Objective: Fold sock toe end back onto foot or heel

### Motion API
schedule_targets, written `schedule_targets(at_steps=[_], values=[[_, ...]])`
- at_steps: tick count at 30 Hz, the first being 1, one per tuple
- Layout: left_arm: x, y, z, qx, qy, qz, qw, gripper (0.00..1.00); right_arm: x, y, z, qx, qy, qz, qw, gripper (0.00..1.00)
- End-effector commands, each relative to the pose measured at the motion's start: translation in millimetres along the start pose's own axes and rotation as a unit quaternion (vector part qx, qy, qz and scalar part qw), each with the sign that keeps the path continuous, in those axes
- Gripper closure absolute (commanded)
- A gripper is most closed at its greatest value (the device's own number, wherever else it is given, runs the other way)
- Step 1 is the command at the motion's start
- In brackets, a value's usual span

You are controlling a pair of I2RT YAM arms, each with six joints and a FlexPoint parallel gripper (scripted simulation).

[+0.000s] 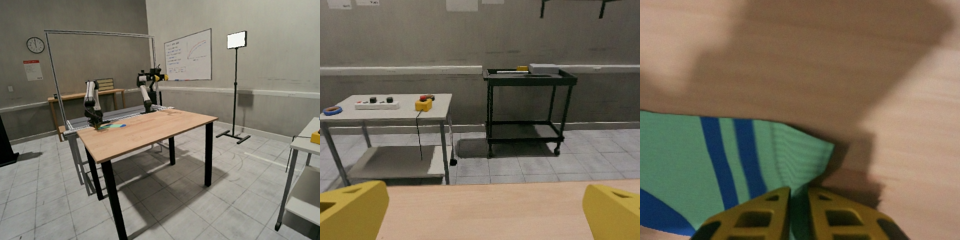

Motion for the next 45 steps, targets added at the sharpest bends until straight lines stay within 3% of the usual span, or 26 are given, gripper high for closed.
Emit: schedule_targets(at_steps=[1, 18, 19, 24, 27, 28, 35, 36, 39, 45], values=[[-1.5, 2.0, 5.2, -0.001, -0.008, 0.003, 1.000, 0.00, 23.5, 14.6, -9.5, -0.004, 0.029, 0.047, 0.998, 0.91], [-1.5, 2.0, 5.2, -0.001, -0.008, 0.003, 1.000, 0.00, 27.5, 19.0, -13.8, 0.000, 0.036, 0.048, 0.998, 0.95], [-1.5, 2.0, 5.2, -0.001, -0.008, 0.003, 1.000, 0.00, 20.3, 20.5, -21.1, -0.010, 0.056, 0.055, 0.997, 0.95], [-1.5, 2.0, 5.2, -0.001, -0.008, 0.003, 1.000, 0.00, 17.7, 20.2, -16.2, 0.002, 0.043, 0.050, 0.998, 0.95], [-1.5, 2.0, 5.2, -0.001, -0.008, 0.003, 1.000, 0.00, -2.6, 22.4, -17.1, 0.001, 0.031, 0.043, 0.999, 0.95], [-1.5, 2.0, 5.2, -0.001, -0.008, 0.003, 1.000, 0.00, -15.2, 19.1, -4.7, -0.003, 0.010, 0.033, 0.999, 0.95], [-1.5, 2.0, 5.2, -0.001, -0.008, 0.003, 1.000, 0.00, -29.9, 7.5, -1.6, -0.007, 0.029, 0.031, 0.999, 0.95], [-1.5, 2.0, 5.2, -0.001, -0.008, 0.003, 1.000, 0.00, -37.2, 7.3, -0.1, 0.006, 0.002, 0.012, 1.000, 0.95], [-1.5, 2.0, 5.2, -0.001, -0.008, 0.003, 1.000, 0.00, -24.3, 6.9, -2.9, -0.002, 0.026, 0.032, 0.999, 0.95], [-1.5, 2.0, 5.2, -0.001, -0.008, 0.003, 1.000, 0.00, -30.7, 3.4, 2.9, -0.005, 0.017, 0.026, 1.000, 0.95]])
Point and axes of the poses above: on each arm, the point where the finger pads meet when closed, its own x axis out along the fingers, its own y axis across the jaws, z = x × y, the point moved 4 cm from there along -x, back along the fingers, and after that the axes turned 14 degrees about x, right-handed, at the moved point
